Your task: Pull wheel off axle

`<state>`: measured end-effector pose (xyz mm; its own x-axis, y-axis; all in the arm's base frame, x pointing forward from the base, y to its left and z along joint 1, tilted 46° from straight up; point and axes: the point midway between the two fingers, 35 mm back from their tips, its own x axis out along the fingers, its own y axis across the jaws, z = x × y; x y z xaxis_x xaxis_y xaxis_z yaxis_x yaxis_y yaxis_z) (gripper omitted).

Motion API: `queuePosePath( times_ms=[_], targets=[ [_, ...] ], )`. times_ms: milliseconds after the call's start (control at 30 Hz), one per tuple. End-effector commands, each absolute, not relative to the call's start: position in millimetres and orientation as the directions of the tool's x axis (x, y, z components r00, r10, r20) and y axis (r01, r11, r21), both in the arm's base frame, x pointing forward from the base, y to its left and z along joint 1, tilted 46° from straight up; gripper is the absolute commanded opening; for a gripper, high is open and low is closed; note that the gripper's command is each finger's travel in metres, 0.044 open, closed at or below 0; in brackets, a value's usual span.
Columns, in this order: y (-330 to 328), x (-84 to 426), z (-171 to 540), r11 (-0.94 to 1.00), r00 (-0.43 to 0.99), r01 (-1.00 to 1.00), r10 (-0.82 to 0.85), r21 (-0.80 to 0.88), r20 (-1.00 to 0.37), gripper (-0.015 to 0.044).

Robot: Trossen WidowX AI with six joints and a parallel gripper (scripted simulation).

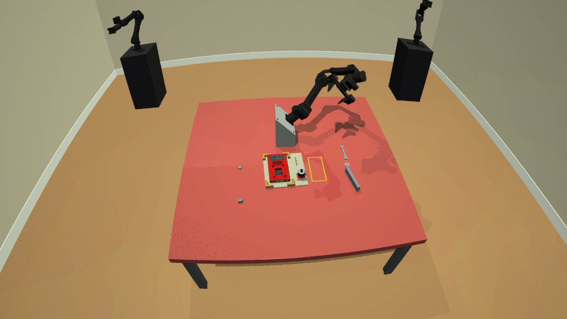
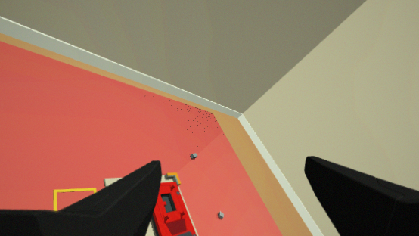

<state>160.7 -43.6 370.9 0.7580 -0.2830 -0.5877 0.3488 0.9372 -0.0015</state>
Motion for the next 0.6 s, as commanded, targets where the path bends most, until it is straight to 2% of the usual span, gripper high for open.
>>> queuePosePath(
  times_ms=[0, 100, 333, 567],
  targets=[
    [-43.1, 162.7, 370.0, 0.937, 0.756, 0.349, -0.279, 0.004, -0.593, 0.0374],
    [-35.9, 188.7, 355.5, 0.933, 0.719, 0.353, -0.219, 0.076, -0.660, 0.0300],
    [-17.2, 256.6, 300.8, 0.856, 0.567, 0.437, -0.025, 0.276, -0.823, 0.0300],
    [-4.5, 306.2, 234.0, 0.697, 0.378, 0.603, 0.178, 0.388, -0.909, 0.0300]
  ],
)
